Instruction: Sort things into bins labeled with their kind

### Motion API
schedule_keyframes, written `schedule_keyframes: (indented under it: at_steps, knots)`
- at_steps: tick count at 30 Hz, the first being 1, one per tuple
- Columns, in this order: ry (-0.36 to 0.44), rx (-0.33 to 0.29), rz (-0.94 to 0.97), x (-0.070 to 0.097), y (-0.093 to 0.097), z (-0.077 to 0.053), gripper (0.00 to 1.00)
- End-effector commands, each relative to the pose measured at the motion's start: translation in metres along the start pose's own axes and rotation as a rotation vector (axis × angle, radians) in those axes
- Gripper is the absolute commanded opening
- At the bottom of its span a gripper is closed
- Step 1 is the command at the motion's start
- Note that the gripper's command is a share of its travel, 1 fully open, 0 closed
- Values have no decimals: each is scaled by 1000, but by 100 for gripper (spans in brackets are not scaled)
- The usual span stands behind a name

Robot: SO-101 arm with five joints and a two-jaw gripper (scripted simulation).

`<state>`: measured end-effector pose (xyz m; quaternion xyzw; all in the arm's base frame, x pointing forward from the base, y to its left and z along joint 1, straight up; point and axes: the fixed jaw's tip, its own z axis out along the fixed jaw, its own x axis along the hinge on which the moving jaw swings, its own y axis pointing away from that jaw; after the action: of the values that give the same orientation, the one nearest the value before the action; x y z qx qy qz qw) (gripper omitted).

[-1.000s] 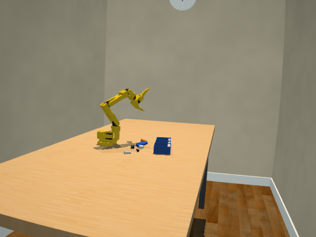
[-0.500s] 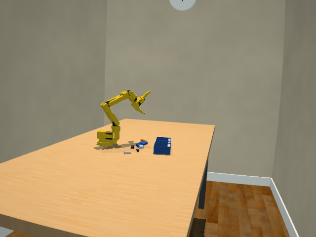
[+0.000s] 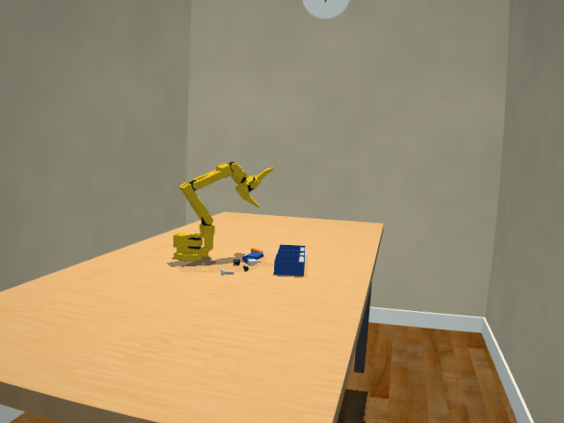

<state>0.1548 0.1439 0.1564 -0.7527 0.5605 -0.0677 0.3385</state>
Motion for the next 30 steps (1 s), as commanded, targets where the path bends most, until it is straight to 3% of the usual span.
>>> schedule_keyframes:
  at_steps: [1, 11, 14, 22, 28, 30]
  knots:
    - [62, -12, 165, 16, -2, 0, 100]
    - [257, -41, 672, 64, 4, -3, 100]
    - [258, -41, 675, 64, 4, -3, 100]
    - [418, -31, 1105, 100, 15, -10, 100]
    - [516, -11, 1373, 119, 24, -17, 100]
    - [516, -11, 1373, 119, 24, -17, 100]
